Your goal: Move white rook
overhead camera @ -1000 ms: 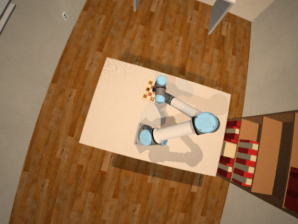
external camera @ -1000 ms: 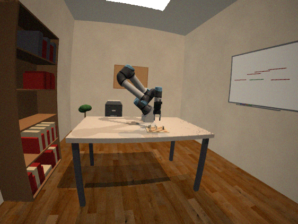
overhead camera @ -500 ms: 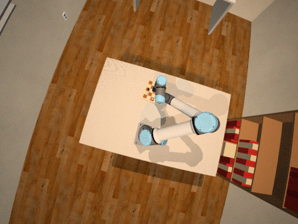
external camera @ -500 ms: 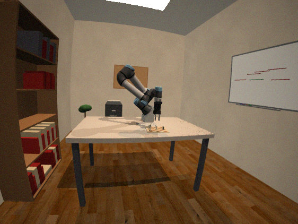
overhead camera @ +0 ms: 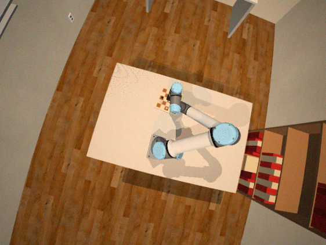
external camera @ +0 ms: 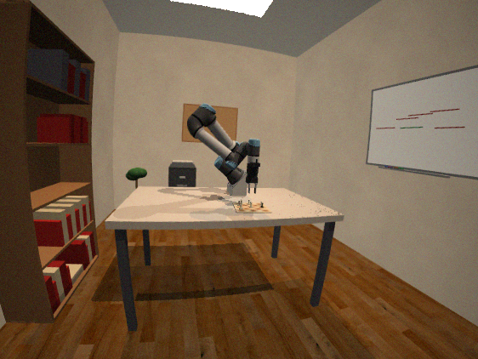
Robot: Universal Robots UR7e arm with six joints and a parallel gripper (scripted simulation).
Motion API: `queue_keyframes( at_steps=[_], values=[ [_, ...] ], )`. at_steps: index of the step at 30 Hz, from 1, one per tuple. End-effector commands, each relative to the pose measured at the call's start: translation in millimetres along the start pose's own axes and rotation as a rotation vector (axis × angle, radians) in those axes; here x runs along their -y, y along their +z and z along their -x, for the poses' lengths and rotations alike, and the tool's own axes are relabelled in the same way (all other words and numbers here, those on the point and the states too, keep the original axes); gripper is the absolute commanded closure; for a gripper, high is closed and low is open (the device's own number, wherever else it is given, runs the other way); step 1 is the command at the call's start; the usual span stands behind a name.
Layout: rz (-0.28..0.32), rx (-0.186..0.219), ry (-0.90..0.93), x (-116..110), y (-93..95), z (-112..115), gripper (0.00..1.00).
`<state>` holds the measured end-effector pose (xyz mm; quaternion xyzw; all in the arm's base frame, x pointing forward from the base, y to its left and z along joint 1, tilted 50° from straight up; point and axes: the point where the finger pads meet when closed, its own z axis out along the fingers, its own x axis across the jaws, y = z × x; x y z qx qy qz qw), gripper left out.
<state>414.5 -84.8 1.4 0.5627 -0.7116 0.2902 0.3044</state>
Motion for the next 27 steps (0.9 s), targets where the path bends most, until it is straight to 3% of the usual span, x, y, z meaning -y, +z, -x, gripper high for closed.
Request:
queue_keyframes(
  at_steps=[1, 27],
  values=[
    [-0.001, 0.000, 0.000, 0.2, -0.4, 0.0, 0.27],
    [-0.001, 0.000, 0.000, 0.3, 7.2, 0.1, 0.27]
  ],
)
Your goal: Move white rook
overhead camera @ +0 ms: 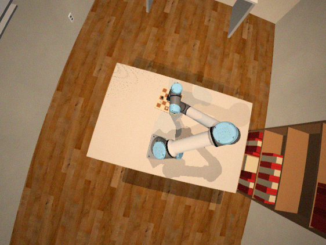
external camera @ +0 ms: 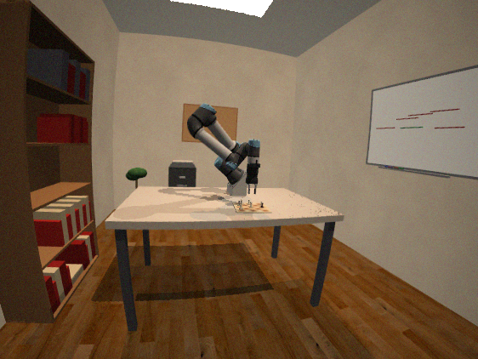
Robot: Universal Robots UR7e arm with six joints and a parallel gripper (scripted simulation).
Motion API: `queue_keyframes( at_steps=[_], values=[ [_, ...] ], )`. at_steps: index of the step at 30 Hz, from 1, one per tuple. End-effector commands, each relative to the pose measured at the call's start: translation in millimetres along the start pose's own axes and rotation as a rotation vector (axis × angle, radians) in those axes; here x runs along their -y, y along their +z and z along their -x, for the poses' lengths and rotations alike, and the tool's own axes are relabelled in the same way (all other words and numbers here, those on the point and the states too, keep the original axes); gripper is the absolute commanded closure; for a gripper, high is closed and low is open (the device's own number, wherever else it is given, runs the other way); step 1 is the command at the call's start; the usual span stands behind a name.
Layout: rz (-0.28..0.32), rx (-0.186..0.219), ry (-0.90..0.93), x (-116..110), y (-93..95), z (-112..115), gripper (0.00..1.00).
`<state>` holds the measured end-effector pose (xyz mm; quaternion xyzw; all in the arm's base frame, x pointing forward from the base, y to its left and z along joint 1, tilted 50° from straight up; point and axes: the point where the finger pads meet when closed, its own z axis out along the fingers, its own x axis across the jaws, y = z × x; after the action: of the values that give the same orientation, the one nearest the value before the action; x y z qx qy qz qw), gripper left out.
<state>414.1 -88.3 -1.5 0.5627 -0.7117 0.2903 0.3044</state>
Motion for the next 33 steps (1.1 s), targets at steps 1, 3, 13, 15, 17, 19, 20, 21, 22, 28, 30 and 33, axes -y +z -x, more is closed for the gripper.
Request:
queue_keyframes(
  at_steps=[1, 3, 13, 15, 17, 19, 20, 21, 22, 28, 30, 33],
  values=[
    [-0.001, 0.000, 0.000, 0, 3.7, 0, 0.27],
    [-0.001, 0.000, 0.000, 0, 6.1, 0, 0.27],
    [-0.001, 0.000, 0.000, 0, 17.9, 0, 0.27],
    [-0.001, 0.000, 0.000, 0, 21.1, 0, 0.27],
    [-0.001, 0.000, 0.000, 0, 24.3, 0, 0.27],
    [-0.001, 0.000, 0.000, 0, 27.4, 0, 0.27],
    [-0.001, 0.000, 0.000, 0, 28.9, 0, 0.27],
    [-0.001, 0.000, 0.000, 0, 28.9, 0, 0.27],
    [-0.001, 0.000, 0.000, 0, 28.9, 0, 0.27],
    [-0.001, 0.000, 0.000, 0, 37.1, 0, 0.27],
    [-0.001, 0.000, 0.000, 0, 39.4, 0, 0.27],
    [-0.001, 0.000, 0.000, 0, 42.2, 0, 0.27]
  ],
)
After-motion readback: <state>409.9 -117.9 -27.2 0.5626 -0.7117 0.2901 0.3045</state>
